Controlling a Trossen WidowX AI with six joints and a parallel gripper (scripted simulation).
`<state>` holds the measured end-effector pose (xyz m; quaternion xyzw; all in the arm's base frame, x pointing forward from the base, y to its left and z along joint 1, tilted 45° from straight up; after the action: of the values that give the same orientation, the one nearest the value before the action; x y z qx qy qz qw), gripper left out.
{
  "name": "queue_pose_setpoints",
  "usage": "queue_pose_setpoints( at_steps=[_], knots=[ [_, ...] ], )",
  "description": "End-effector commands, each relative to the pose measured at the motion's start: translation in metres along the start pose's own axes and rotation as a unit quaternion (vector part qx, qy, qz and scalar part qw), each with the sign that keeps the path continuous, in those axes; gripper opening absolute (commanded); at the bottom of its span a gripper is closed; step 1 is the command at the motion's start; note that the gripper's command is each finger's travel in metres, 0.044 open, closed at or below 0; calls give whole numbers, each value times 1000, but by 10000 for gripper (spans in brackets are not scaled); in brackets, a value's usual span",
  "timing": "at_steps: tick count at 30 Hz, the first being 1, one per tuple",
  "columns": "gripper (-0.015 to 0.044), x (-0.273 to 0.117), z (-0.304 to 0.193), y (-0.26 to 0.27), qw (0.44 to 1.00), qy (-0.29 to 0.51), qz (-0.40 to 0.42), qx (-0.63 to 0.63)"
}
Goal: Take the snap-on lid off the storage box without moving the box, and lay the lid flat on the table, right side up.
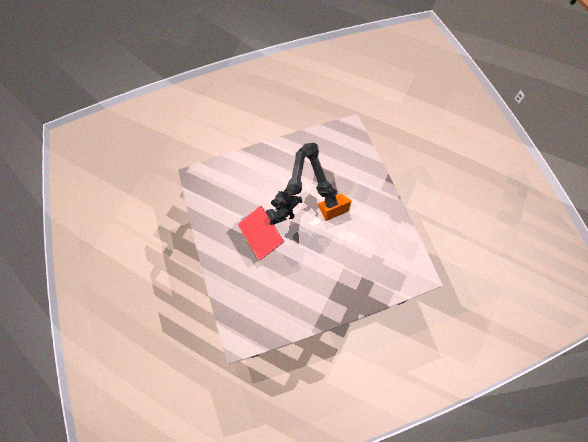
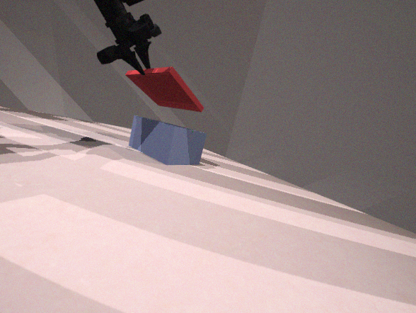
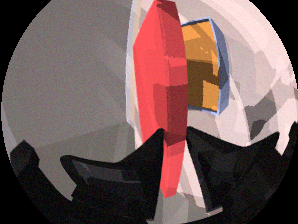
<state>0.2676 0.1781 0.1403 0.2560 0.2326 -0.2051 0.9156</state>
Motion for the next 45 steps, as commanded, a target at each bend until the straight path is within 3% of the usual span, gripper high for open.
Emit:
queue_pose_setpoints(
  at_steps=[1, 45],
  knots=[
    [0, -2, -8, 2, 1000, -1, 4, 4],
    [0, -5, -95, 13, 1000, 0, 5, 6]
  ],
)
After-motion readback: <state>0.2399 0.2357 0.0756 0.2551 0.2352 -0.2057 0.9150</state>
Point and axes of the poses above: the point midway between the two fingers, 35 mm back from their tips, its own x axis out along the fingers, its own y axis across the jaws, z = x × y, the point moved 8 cm from there along -x, back along the fingers, and after that the axes turned 8 degrees about -x, right-handed, at the moved point
